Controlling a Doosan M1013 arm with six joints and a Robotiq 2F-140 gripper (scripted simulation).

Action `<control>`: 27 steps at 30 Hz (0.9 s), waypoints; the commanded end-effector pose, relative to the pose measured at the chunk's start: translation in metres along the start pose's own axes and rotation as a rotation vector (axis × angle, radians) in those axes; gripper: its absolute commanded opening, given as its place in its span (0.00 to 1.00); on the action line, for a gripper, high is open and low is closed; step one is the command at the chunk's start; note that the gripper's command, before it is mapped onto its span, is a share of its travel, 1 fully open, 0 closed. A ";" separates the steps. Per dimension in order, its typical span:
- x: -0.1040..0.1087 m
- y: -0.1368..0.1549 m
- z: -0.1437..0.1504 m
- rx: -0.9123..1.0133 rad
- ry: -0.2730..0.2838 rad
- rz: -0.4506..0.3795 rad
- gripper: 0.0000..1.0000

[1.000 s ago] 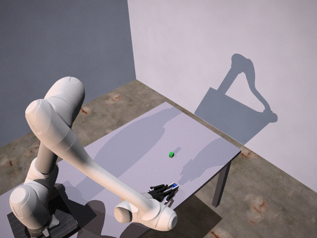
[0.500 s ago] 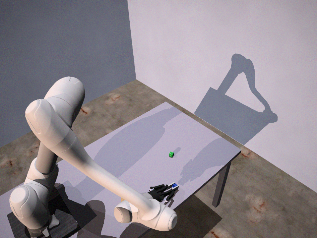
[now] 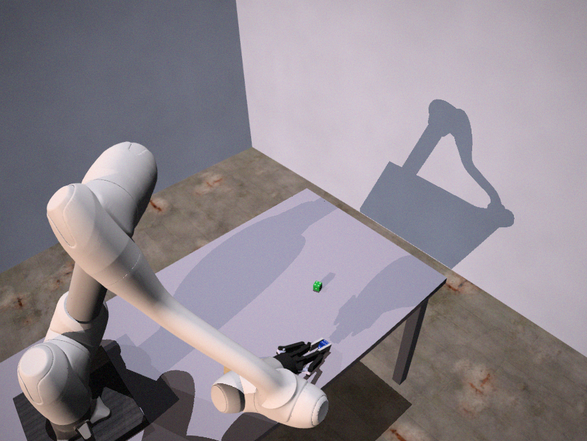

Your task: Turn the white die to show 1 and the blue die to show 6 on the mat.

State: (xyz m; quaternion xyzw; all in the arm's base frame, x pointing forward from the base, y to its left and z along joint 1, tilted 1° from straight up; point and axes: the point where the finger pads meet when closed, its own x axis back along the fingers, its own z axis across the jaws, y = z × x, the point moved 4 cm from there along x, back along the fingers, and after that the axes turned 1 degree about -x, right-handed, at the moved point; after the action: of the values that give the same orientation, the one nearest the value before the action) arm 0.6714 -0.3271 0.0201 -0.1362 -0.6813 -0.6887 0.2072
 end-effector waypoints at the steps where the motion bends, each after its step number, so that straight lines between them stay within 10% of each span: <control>1: 0.000 0.000 0.000 0.000 0.000 0.000 0.21; 27: -0.005 -0.010 0.000 0.000 0.000 0.000 0.21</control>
State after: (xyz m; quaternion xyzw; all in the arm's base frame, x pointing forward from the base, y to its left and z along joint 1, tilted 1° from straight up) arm 0.6714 -0.3269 0.0087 -0.1362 -0.6813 -0.6888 0.2073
